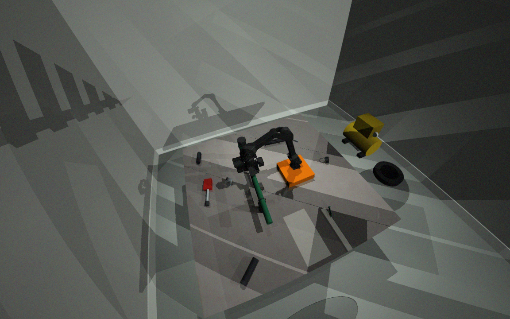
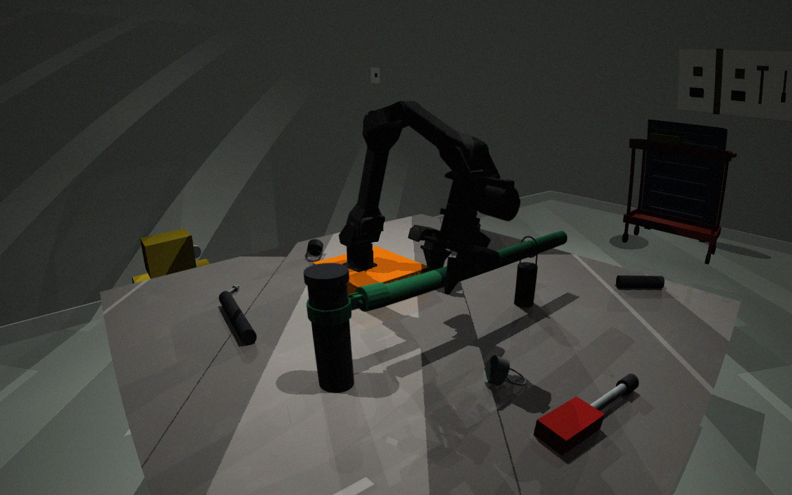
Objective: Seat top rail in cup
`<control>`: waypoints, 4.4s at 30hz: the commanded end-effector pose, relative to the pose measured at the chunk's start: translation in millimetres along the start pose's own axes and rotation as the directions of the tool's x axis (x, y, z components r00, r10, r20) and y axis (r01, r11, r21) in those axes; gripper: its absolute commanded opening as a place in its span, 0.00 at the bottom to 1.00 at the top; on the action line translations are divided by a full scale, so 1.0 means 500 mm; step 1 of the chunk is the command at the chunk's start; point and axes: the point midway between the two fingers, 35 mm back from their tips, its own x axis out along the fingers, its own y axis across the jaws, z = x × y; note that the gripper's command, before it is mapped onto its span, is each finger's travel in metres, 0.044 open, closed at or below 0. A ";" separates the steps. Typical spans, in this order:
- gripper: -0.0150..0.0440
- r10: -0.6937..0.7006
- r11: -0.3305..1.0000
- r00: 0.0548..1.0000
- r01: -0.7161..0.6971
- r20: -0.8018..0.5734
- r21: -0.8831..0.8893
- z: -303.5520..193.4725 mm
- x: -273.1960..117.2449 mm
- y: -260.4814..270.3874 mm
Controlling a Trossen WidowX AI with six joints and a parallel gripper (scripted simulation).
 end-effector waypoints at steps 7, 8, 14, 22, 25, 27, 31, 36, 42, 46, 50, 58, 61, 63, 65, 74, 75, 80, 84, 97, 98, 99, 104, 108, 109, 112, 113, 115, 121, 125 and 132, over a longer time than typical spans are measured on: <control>0.25 0.000 1.000 1.000 0.000 0.000 0.000 0.000 0.000 0.000; 0.25 0.000 1.000 1.000 0.000 0.000 0.000 0.000 0.000 0.000; 0.25 0.000 1.000 1.000 0.000 -0.001 0.000 -0.001 -0.001 0.000; 0.25 0.000 1.000 1.000 0.000 -0.004 -0.001 -0.002 -0.002 0.000; 0.25 0.000 1.000 1.000 0.000 -0.005 -0.001 -0.003 -0.002 0.000; 0.25 0.000 1.000 1.000 0.000 -0.006 -0.001 -0.003 -0.002 0.000; 0.25 0.000 1.000 1.000 0.000 -0.007 -0.001 -0.004 -0.003 -0.001; 0.25 0.000 1.000 1.000 0.000 -0.008 -0.001 -0.005 -0.003 -0.001; 0.25 0.000 1.000 1.000 0.000 -0.010 -0.001 -0.006 -0.004 -0.001; 0.25 0.000 1.000 1.000 0.000 -0.010 -0.001 -0.007 -0.004 -0.001; 0.25 0.000 1.000 1.000 0.000 -0.011 -0.001 -0.008 -0.005 -0.001; 0.25 -0.001 1.000 1.000 0.001 -0.012 -0.002 -0.010 -0.005 -0.001; 0.25 -0.001 1.000 1.000 0.001 -0.012 -0.002 -0.011 -0.006 -0.001; 0.25 -0.001 1.000 1.000 0.001 -0.012 -0.002 -0.011 -0.006 -0.001; 0.25 -0.001 1.000 1.000 0.001 -0.012 -0.002 -0.011 -0.006 -0.001; 0.25 -0.001 1.000 1.000 0.001 -0.013 -0.002 -0.014 -0.006 -0.001; 0.25 -0.001 1.000 1.000 0.001 -0.013 -0.002 -0.014 -0.006 -0.001; 0.25 -0.001 1.000 1.000 0.001 -0.013 -0.002 -0.015 -0.007 -0.001; 0.25 -0.001 1.000 1.000 0.001 -0.013 -0.002 -0.016 -0.007 -0.002; 0.25 0.002 1.000 1.000 -0.002 -0.003 -0.003 -0.010 -0.006 -0.001; 0.25 0.004 1.000 1.000 -0.004 0.002 -0.003 -0.006 -0.004 -0.001; 0.25 0.005 1.000 1.000 -0.005 0.006 -0.004 -0.001 -0.002 -0.001; 0.25 0.005 1.000 1.000 -0.005 0.006 -0.004 -0.001 -0.003 -0.001; 0.25 0.005 1.000 1.000 -0.005 0.006 -0.004 -0.004 -0.002 -0.001; 0.25 0.005 1.000 1.000 -0.005 0.006 -0.004 -0.005 -0.002 -0.001; 0.25 0.005 1.000 1.000 -0.005 0.006 -0.004 -0.009 -0.002 -0.001; 0.25 0.005 1.000 1.000 -0.005 0.006 -0.004 -0.010 -0.002 -0.001; 0.25 0.005 1.000 1.000 -0.005 0.006 -0.004 -0.013 -0.002 -0.001; 0.25 0.005 1.000 1.000 -0.005 0.005 -0.004 -0.022 -0.003 -0.001; 0.25 0.005 1.000 1.000 -0.005 0.005 -0.004 -0.027 -0.005 0.000; 0.25 0.005 1.000 1.000 -0.005 0.005 -0.004 -0.036 -0.006 0.001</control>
